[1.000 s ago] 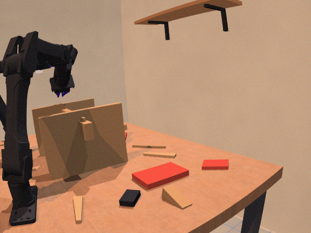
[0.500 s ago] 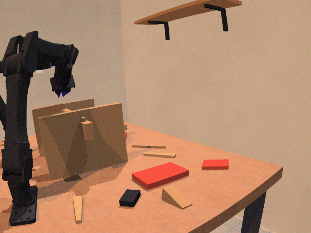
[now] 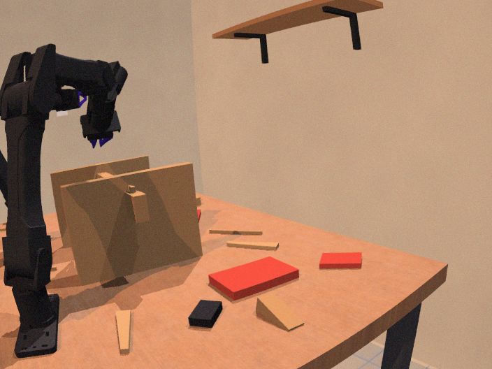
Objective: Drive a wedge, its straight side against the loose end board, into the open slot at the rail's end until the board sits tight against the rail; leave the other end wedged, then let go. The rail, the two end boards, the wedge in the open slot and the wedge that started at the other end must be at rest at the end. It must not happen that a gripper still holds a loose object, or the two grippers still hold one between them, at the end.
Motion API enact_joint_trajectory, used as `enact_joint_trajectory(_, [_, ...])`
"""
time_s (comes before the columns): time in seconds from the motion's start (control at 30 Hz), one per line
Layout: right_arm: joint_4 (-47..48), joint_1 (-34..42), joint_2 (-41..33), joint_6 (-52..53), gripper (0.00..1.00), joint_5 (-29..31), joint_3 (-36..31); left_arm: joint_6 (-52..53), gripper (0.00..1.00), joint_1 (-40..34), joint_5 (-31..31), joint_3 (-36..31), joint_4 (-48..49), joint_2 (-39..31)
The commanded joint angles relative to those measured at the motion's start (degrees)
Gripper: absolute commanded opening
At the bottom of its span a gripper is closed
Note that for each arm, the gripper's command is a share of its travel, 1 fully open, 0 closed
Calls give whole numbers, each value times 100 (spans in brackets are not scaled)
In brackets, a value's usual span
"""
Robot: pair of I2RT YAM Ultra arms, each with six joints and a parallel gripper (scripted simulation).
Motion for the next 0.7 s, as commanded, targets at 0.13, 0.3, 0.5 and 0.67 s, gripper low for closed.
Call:
enact_joint_trajectory(0.13, [-578, -296, -525, -307, 20, -353, 320, -37, 43, -34, 5, 173, -75, 48])
enact_joint_trajectory(0.3, [-825, -399, -601, -401, 20, -427, 410, -37, 43, -34, 5, 173, -75, 48])
enact_joint_trajectory(0.5, [-786, -325, -625, -380, 20, -399, 503, -37, 43, -34, 5, 173, -75, 48])
enact_joint_trajectory(0.67, [-632, -404, -648, -379, 20, -396, 507, -37, 43, -34, 5, 173, -75, 48])
